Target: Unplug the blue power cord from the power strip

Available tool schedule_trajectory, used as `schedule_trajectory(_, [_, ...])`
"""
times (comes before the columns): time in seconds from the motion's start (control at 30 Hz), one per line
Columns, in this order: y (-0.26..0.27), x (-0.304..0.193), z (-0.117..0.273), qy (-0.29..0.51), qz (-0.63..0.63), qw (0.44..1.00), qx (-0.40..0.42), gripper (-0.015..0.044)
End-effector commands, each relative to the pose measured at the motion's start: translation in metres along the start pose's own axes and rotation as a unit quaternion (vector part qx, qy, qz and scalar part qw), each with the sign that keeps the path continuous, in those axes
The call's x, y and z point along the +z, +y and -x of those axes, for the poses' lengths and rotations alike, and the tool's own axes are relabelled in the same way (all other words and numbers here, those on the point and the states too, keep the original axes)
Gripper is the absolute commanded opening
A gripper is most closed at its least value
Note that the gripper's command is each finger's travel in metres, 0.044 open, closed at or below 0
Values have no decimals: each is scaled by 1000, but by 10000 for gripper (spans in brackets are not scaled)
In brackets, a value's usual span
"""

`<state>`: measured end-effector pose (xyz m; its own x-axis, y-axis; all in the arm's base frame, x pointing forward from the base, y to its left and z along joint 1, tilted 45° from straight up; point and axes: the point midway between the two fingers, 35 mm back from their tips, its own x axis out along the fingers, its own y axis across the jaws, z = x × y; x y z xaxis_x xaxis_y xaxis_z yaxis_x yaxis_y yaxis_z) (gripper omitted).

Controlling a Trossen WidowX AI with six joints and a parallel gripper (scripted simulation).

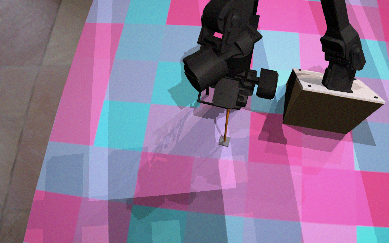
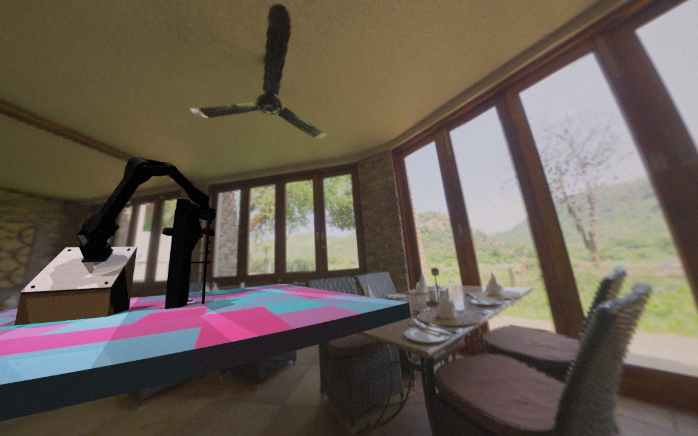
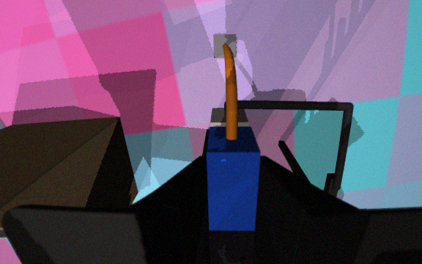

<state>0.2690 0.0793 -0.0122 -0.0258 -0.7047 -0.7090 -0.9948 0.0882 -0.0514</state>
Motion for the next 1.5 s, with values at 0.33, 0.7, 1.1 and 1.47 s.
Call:
schedule_trajectory(0.33, [-3,28,4,-7,-1,1000,-2,0])
schedule_trajectory(0.7, [-3,46,7,-7,0,1000,-2,0])
schedule_trajectory(1.1, [-2,44,2,-1,-7,1000,8,53])
schedule_trajectory(1.47, [-2,44,2,-1,-7,1000,8,160])
